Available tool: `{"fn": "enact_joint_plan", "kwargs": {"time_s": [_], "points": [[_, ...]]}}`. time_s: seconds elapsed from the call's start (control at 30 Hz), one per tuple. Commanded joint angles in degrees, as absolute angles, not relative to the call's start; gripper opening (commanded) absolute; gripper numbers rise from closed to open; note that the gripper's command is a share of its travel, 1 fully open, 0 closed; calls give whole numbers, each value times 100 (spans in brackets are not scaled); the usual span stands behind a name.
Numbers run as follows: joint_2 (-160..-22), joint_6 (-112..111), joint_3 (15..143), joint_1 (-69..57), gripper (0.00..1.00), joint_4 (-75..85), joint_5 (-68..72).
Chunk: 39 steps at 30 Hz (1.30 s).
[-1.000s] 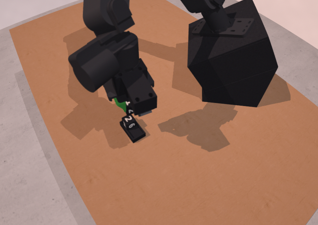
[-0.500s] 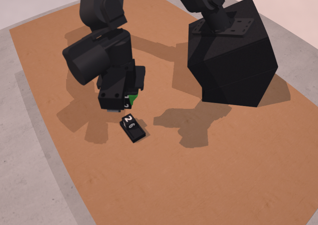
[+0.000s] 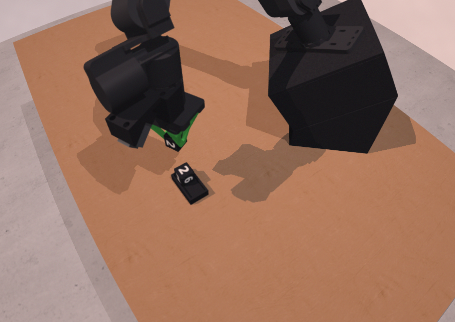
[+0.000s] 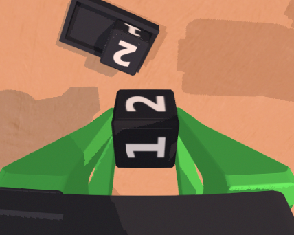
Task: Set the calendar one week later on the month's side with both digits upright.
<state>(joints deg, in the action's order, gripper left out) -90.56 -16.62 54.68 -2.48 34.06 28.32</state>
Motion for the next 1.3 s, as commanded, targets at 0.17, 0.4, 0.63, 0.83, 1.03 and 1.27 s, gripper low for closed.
{"fn": "enact_joint_plan", "kwargs": {"time_s": [0.17,0.4,0.63,0.83,1.03,1.27], "points": [[-8790,-145,5361,-79,26,3299,2688],[-8683,1069,5400,118,26,3282,2615],[-8591,2107,5395,286,26,3268,2552],[-8523,2867,5473,409,26,3258,2506],[-8440,3809,5261,563,26,3246,2449],[-8341,4928,5272,744,26,3231,2381]]}}
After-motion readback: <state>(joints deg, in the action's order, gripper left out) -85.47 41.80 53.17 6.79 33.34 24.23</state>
